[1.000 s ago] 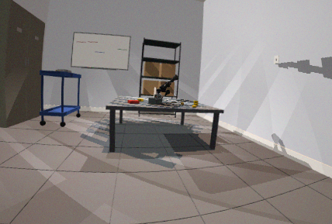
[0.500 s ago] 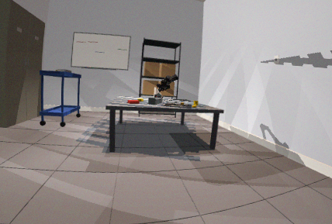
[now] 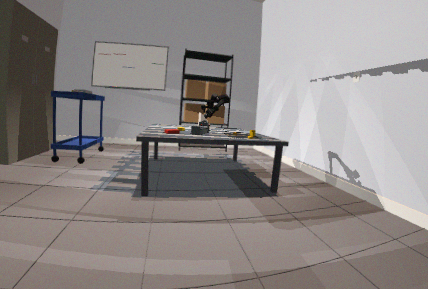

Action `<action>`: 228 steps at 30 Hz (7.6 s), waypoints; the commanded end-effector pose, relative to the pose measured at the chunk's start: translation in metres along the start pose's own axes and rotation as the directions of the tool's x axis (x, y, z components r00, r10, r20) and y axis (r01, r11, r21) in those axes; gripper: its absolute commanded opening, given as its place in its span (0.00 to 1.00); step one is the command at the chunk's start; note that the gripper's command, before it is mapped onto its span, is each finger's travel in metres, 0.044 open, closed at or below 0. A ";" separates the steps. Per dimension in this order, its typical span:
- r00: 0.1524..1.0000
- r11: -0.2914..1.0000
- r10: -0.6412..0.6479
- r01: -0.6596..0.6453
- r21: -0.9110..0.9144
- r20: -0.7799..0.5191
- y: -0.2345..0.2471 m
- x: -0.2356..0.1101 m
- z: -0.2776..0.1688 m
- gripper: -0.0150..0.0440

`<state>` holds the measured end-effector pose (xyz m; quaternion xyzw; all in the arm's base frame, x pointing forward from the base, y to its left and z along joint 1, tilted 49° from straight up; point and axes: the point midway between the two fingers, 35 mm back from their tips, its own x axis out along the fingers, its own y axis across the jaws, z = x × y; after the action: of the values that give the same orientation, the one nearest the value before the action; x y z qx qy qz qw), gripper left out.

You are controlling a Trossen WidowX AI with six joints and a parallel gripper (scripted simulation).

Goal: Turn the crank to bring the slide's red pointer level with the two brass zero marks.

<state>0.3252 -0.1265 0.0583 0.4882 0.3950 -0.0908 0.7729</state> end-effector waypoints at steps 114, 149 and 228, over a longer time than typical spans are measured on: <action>0.998 0.999 -0.039 0.038 0.023 0.039 0.002 0.041 -0.081 1.00; 0.999 0.999 -0.038 0.037 0.024 0.037 0.002 0.083 -0.121 1.00; 0.999 0.999 -0.035 0.034 0.026 0.039 0.007 0.074 -0.116 0.25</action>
<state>0.3185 -0.0062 -0.0159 0.4898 0.3888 -0.1181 0.7713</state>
